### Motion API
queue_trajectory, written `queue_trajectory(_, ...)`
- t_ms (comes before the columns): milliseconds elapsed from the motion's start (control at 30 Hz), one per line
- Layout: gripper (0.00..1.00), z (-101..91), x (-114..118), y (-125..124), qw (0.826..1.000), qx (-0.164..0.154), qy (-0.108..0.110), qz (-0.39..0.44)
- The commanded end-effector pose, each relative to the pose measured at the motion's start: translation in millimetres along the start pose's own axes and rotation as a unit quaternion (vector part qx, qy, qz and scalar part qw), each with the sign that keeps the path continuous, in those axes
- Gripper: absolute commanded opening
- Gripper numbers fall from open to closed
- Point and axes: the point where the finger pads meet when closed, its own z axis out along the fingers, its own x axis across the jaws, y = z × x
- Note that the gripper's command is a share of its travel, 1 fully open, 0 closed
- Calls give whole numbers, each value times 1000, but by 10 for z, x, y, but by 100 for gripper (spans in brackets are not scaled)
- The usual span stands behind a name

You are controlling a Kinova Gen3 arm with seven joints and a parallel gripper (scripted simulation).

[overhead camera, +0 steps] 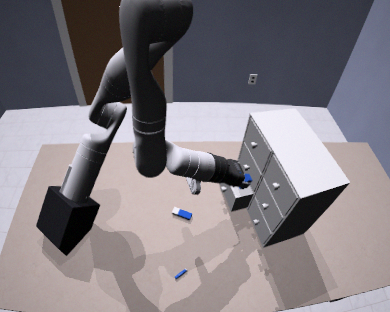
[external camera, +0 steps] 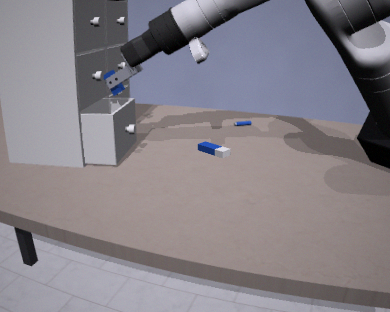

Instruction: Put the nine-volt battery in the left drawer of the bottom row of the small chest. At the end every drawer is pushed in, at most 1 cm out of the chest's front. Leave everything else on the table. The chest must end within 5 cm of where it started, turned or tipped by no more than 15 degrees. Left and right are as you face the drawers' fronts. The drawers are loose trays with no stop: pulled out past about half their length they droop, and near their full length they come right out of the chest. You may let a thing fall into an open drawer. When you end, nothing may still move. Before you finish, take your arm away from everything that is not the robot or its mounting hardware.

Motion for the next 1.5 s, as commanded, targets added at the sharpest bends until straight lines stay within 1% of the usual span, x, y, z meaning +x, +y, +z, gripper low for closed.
queue_trajectory(0, 51, 2, 60, -16, 1000, 3, 2, 4)
queue_trajectory(1267, 51, 6, 83, 12, 1000, 2, 1, 3)
queue_trajectory(1300, 57, 6, 83, 12, 1000, 2, 1, 3)
queue_trajectory(1333, 57, 6, 83, 12, 1000, 2, 1, 3)
queue_trajectory(1367, 63, 6, 83, 12, 1000, 2, 1, 3)
queue_trajectory(1467, 63, 6, 83, 12, 1000, 2, 1, 3)
